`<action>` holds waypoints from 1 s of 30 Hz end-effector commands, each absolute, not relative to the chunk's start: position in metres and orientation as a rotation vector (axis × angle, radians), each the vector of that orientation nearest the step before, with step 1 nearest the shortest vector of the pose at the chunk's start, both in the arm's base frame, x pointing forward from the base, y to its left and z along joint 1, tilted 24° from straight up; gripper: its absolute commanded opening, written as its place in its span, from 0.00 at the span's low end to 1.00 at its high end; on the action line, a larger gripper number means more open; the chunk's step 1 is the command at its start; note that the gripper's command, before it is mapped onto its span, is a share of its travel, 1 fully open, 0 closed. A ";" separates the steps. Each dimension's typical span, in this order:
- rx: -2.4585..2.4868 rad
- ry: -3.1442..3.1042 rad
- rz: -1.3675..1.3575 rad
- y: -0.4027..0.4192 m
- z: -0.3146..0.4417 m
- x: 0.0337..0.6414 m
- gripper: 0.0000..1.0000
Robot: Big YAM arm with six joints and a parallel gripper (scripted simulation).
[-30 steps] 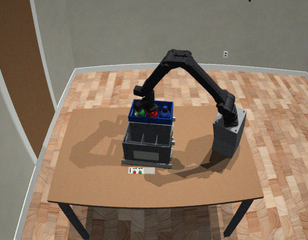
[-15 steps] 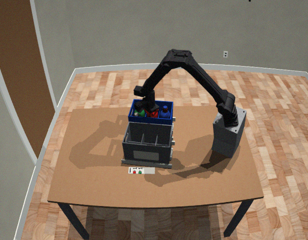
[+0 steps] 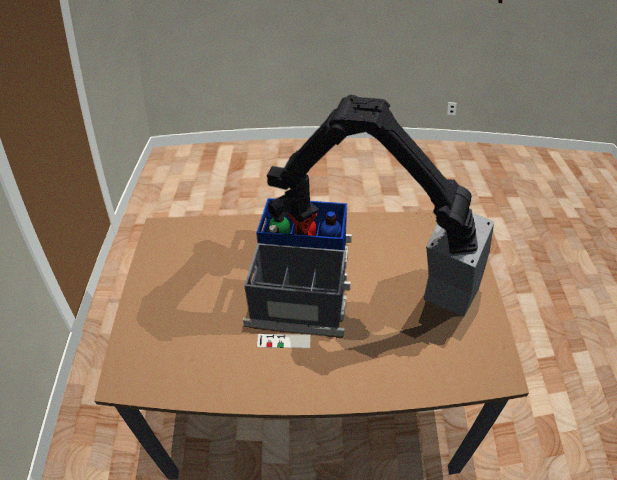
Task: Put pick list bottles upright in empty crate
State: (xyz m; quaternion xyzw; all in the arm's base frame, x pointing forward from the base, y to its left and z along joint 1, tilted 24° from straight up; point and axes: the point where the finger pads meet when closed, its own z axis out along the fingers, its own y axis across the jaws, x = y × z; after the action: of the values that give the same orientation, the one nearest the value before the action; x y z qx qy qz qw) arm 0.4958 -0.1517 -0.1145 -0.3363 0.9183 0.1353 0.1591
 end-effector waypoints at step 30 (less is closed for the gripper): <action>-0.935 2.586 0.304 -0.198 -0.028 0.501 0.00</action>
State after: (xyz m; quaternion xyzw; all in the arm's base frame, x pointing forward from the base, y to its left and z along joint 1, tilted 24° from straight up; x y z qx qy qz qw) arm 0.4860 -0.1675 -0.0726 -0.3365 0.9183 0.1350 0.1589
